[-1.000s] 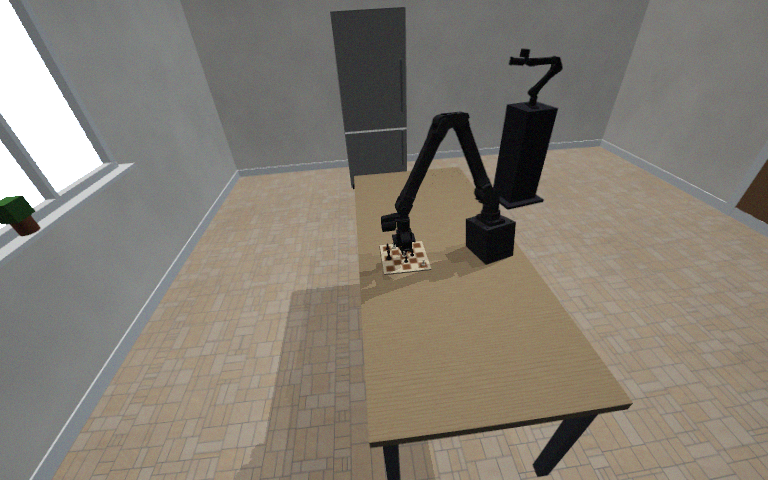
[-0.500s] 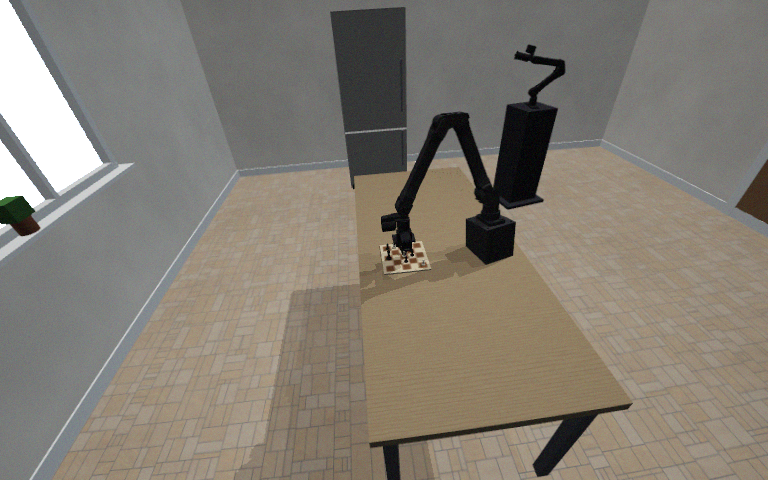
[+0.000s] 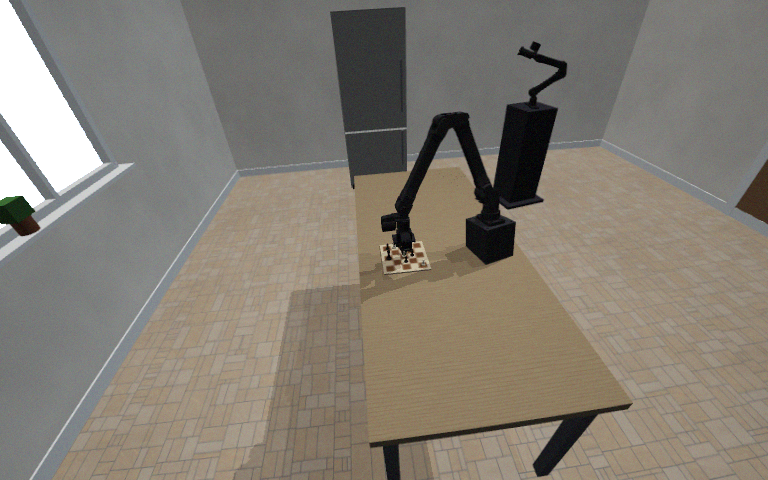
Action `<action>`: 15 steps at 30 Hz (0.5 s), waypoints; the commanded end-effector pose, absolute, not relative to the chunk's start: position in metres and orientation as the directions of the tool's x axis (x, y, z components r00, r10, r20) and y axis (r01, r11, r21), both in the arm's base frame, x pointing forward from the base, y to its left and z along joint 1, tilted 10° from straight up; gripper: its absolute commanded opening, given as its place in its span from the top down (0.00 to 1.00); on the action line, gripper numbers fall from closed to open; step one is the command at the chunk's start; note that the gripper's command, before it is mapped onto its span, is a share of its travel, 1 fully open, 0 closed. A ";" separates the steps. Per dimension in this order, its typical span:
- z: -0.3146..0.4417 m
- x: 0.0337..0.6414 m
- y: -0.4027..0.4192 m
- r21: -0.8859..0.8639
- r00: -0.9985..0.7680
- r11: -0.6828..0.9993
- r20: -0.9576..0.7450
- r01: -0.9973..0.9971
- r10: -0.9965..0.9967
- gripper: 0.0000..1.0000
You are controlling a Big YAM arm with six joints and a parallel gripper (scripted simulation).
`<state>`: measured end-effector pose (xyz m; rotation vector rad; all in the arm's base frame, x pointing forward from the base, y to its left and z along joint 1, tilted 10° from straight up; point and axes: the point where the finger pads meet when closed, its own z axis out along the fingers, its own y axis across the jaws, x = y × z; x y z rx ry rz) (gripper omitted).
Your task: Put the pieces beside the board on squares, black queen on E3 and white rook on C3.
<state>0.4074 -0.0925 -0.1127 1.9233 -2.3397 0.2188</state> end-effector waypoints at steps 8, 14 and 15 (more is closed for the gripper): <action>-0.098 0.425 -0.098 -0.097 -0.181 0.167 0.166 -0.981 -0.969 1.00; -0.097 0.423 -0.098 -0.093 -0.176 0.163 0.167 -0.982 -0.970 1.00; -0.097 0.423 -0.098 -0.093 -0.176 0.162 0.167 -0.982 -0.970 1.00</action>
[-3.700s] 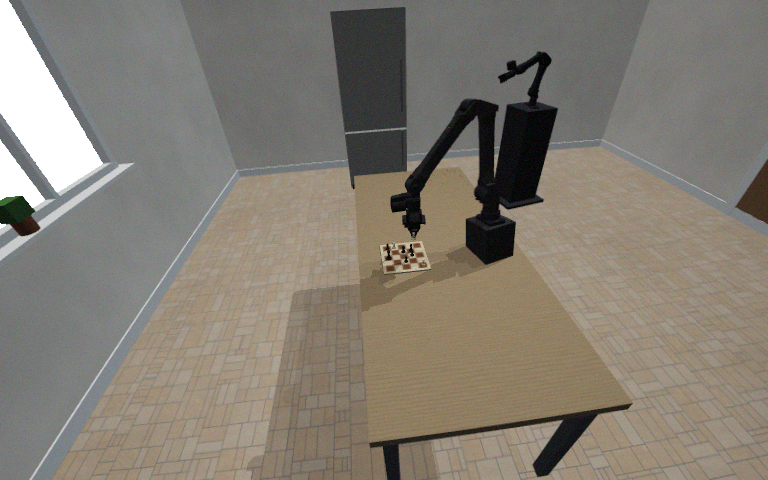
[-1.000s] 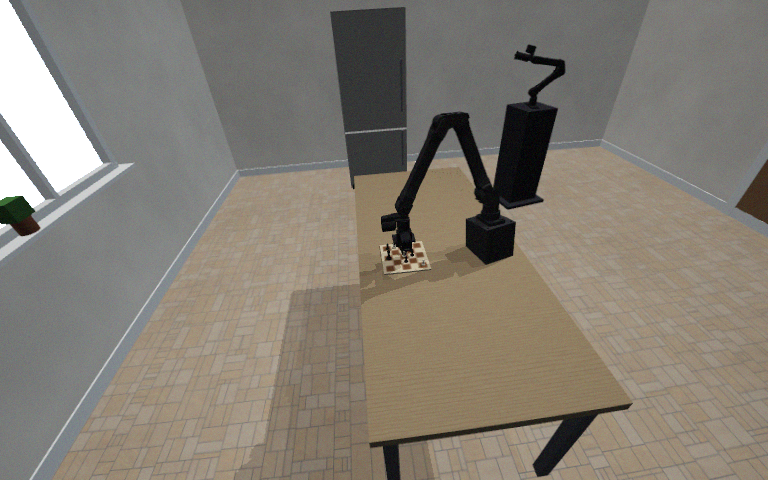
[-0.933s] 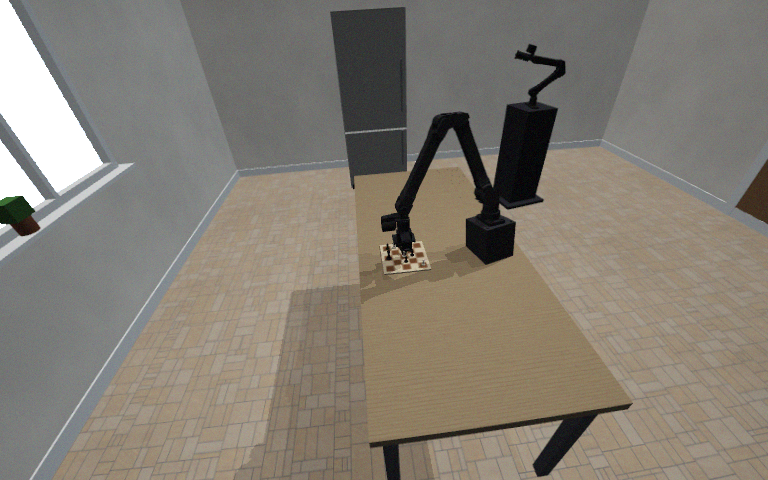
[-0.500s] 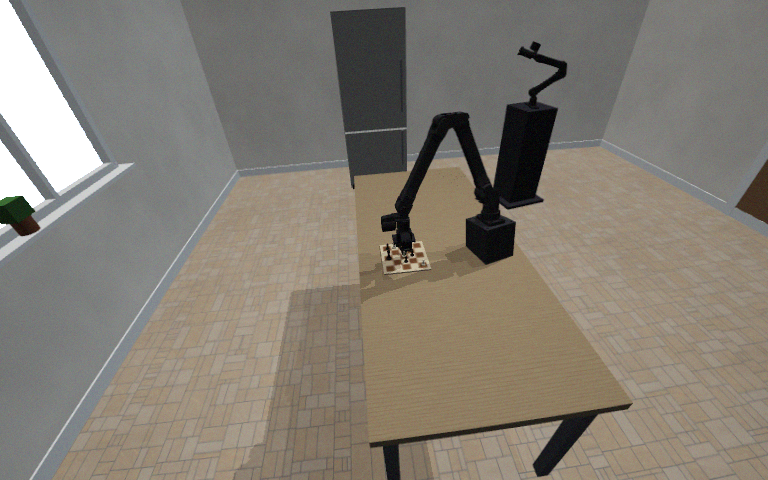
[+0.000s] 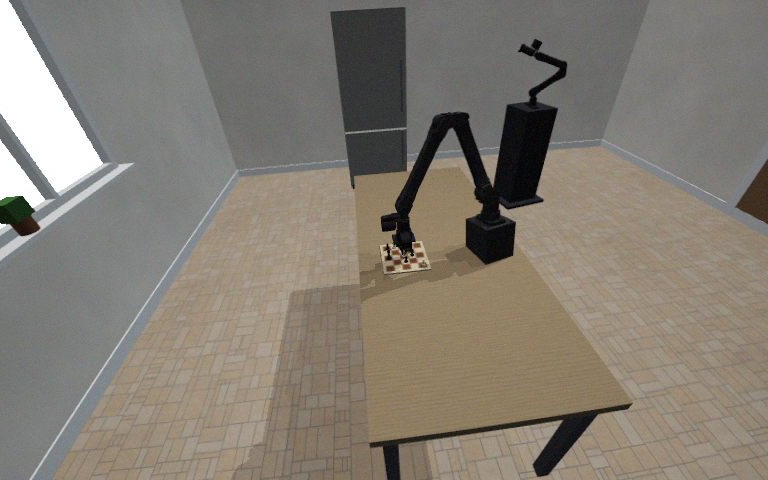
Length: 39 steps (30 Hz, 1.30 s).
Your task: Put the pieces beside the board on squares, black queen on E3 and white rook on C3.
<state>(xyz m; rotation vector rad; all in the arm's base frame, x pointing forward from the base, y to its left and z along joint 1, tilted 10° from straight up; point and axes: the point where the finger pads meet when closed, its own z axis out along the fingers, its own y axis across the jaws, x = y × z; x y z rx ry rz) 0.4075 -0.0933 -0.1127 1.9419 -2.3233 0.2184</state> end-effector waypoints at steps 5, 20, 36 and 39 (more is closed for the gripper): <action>-0.097 0.423 -0.098 -0.093 -0.176 0.162 0.167 -0.982 -0.970 1.00; -0.098 0.422 -0.098 -0.093 -0.176 0.162 0.167 -0.982 -0.970 1.00; -0.100 0.416 -0.097 -0.083 -0.174 0.162 0.167 -0.983 -0.971 1.00; -0.100 0.416 -0.097 -0.083 -0.174 0.162 0.167 -0.983 -0.971 1.00</action>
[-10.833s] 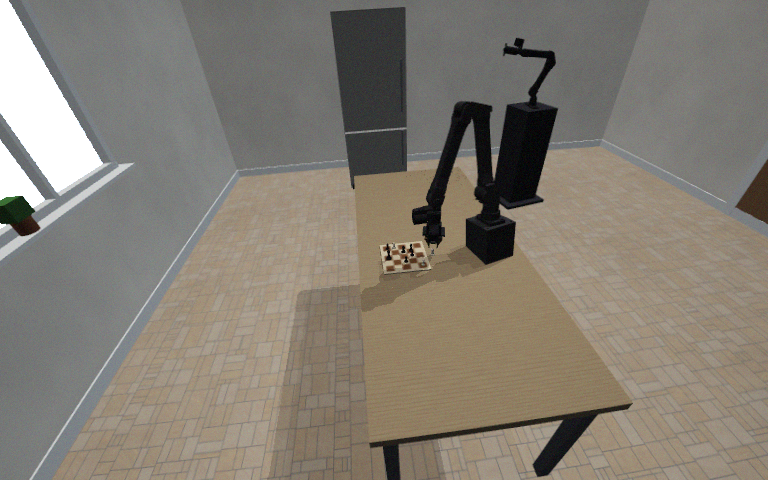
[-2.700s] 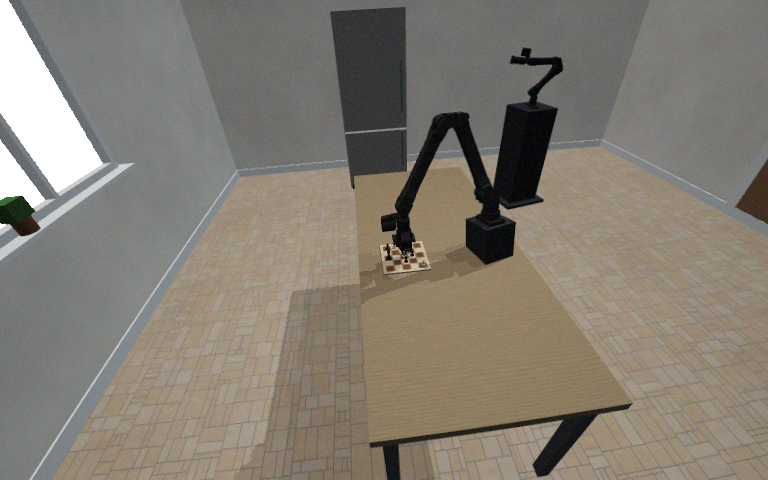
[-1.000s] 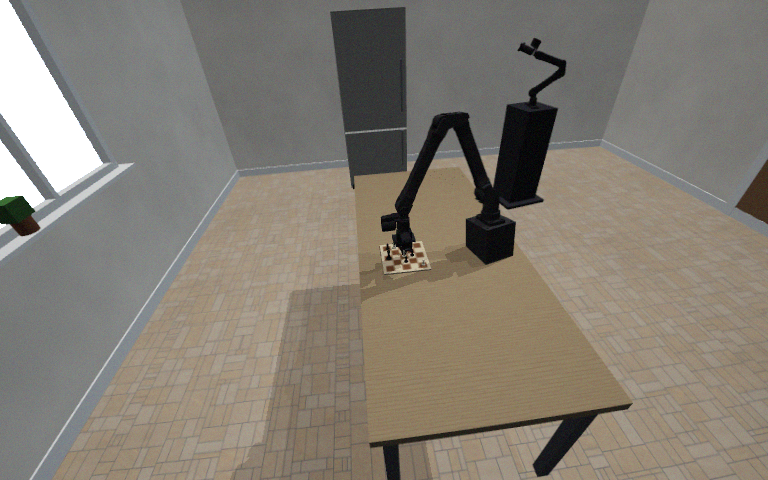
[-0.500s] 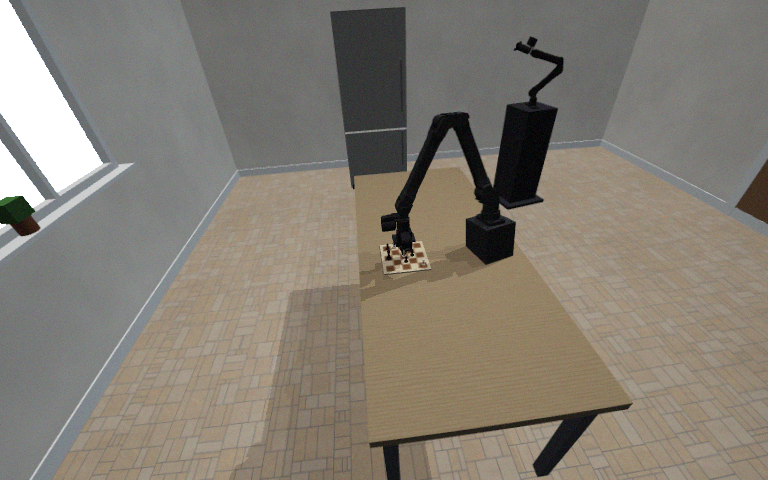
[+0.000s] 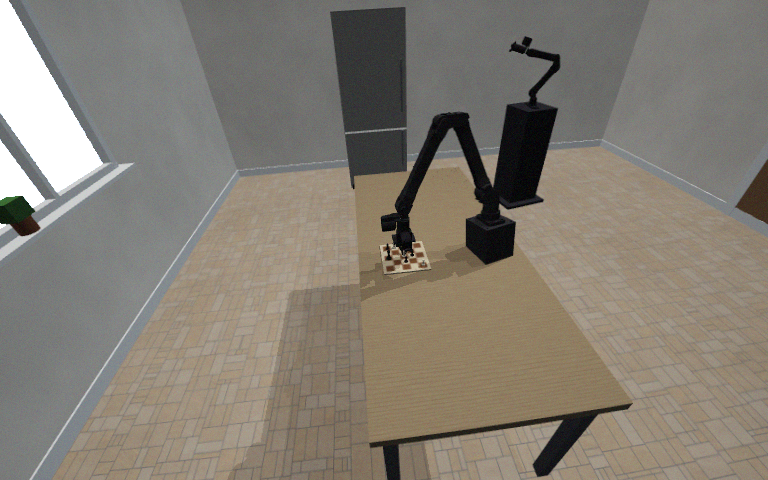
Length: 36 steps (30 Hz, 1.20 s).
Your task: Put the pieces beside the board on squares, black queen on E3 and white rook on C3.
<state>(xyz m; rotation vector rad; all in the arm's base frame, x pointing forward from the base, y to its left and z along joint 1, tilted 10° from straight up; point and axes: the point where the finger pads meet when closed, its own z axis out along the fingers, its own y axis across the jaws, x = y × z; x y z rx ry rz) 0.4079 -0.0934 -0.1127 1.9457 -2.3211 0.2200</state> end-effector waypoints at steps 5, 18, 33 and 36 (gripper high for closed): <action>-0.100 0.416 -0.097 -0.083 -0.174 0.162 0.167 -0.983 -0.971 1.00; -0.100 0.416 -0.097 -0.084 -0.174 0.162 0.167 -0.983 -0.971 1.00; -0.099 0.418 -0.097 -0.088 -0.174 0.161 0.167 -0.983 -0.971 1.00; -0.098 0.418 -0.097 -0.089 -0.174 0.161 0.167 -0.983 -0.971 1.00</action>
